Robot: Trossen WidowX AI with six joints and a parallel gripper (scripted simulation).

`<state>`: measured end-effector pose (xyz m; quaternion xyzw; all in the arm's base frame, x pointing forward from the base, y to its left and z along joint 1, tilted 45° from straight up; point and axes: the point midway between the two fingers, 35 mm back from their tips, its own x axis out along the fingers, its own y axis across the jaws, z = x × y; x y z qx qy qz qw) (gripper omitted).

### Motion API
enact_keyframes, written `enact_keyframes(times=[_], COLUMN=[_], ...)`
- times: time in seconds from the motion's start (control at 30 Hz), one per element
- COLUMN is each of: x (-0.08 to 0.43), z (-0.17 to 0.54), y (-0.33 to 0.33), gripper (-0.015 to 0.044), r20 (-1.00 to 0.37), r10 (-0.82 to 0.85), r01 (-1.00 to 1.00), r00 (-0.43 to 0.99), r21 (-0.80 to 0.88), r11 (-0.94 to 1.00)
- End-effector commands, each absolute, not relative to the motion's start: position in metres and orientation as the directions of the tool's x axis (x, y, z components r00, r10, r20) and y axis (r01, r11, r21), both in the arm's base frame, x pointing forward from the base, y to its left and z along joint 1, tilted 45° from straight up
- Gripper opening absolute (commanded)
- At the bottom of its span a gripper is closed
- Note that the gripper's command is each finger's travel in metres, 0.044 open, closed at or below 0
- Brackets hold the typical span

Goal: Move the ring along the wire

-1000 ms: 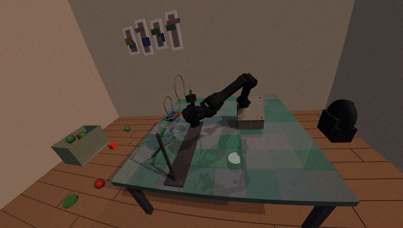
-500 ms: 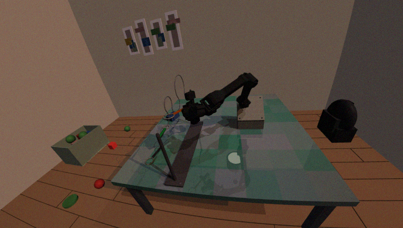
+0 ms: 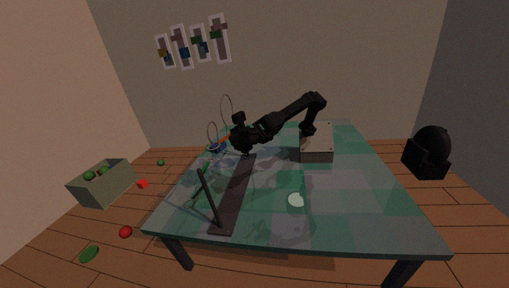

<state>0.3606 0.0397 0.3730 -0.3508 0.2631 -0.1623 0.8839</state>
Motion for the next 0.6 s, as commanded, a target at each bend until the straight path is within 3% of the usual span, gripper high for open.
enact_keyframes(times=[0.0,0.57], x=[0.358,0.356], z=[0.381,0.395], y=[0.033,0.022], gripper=[-0.0150,-0.0150], r20=[-0.334,-0.305], r10=[-0.488,-0.518], r01=[0.111,0.088], r00=[0.807,0.799], r21=[-0.725,-0.793], r11=[0.680,0.602])
